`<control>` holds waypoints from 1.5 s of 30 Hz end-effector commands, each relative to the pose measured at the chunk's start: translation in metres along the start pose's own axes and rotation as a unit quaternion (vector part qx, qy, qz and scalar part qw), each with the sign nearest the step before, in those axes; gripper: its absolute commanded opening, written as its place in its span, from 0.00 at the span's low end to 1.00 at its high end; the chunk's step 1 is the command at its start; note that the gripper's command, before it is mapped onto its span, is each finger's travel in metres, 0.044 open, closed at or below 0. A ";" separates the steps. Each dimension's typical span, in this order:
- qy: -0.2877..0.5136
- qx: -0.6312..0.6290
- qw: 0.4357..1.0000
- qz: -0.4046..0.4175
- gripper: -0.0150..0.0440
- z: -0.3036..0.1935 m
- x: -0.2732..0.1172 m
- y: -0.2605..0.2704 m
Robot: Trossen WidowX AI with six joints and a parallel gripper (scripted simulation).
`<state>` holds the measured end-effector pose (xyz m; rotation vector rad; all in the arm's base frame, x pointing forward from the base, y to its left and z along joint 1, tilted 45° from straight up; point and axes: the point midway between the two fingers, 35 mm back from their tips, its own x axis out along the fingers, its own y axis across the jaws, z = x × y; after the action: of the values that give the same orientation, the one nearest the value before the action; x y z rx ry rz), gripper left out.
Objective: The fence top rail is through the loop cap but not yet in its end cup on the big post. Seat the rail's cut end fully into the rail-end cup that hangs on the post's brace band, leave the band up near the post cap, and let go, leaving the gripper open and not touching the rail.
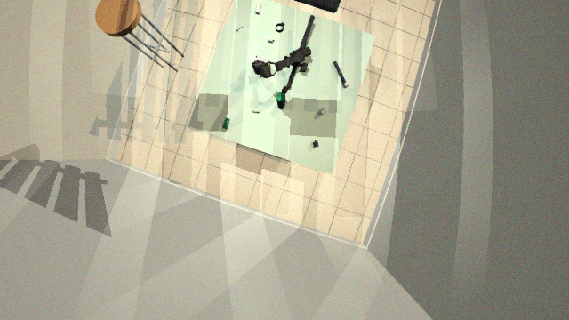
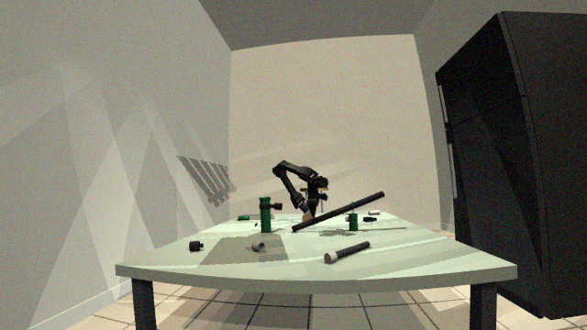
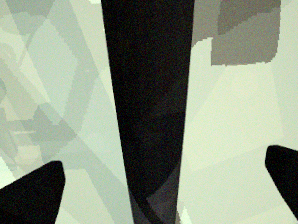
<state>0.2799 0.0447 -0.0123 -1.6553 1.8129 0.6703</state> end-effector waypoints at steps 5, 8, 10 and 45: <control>0.002 -0.002 1.000 -0.001 1.00 0.000 0.013 -0.001; 0.002 -0.002 1.000 -0.001 1.00 0.000 0.018 -0.001; 0.002 -0.002 1.000 -0.001 1.00 0.000 0.021 -0.001; 0.004 -0.002 1.000 -0.001 0.54 -0.002 0.057 0.000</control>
<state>0.2761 0.0040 -0.0521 -1.6570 1.8171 0.6676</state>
